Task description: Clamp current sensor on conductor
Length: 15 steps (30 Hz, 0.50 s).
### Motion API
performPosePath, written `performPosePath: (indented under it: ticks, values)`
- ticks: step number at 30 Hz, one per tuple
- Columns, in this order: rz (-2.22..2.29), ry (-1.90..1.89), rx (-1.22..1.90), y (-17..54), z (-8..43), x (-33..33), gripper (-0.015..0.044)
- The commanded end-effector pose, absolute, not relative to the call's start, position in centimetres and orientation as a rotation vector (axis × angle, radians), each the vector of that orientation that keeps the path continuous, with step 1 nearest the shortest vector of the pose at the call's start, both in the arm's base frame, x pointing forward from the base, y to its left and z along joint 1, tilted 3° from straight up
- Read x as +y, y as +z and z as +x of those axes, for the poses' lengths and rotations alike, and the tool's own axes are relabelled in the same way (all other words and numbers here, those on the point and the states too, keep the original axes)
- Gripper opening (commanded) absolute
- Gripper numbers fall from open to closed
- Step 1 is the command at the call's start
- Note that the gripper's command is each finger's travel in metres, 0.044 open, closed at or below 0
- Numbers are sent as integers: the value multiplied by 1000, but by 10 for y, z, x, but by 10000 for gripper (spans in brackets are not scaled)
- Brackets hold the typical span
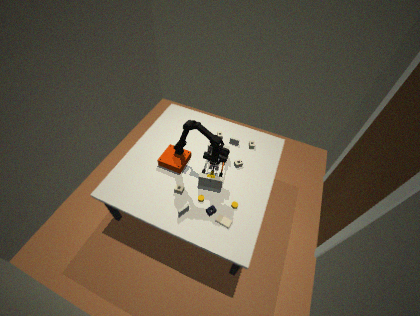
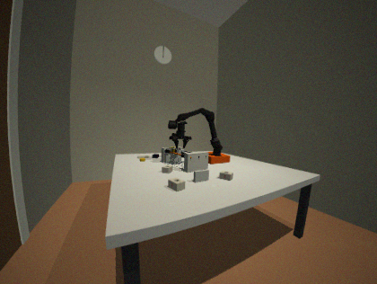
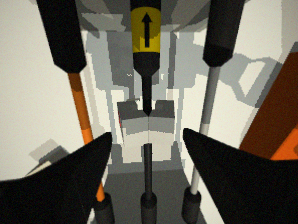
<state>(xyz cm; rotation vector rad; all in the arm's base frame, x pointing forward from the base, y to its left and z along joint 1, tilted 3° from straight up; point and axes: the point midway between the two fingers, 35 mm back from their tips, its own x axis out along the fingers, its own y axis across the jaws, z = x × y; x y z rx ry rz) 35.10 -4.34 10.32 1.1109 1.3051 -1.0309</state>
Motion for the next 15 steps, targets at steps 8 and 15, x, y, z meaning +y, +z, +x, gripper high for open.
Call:
performPosePath:
  ticks: [8, 15]
  values:
    - [1110, -1032, 1306, 103, 351, -43, 440]
    - [1113, -1036, 1308, 64, 350, -40, 440]
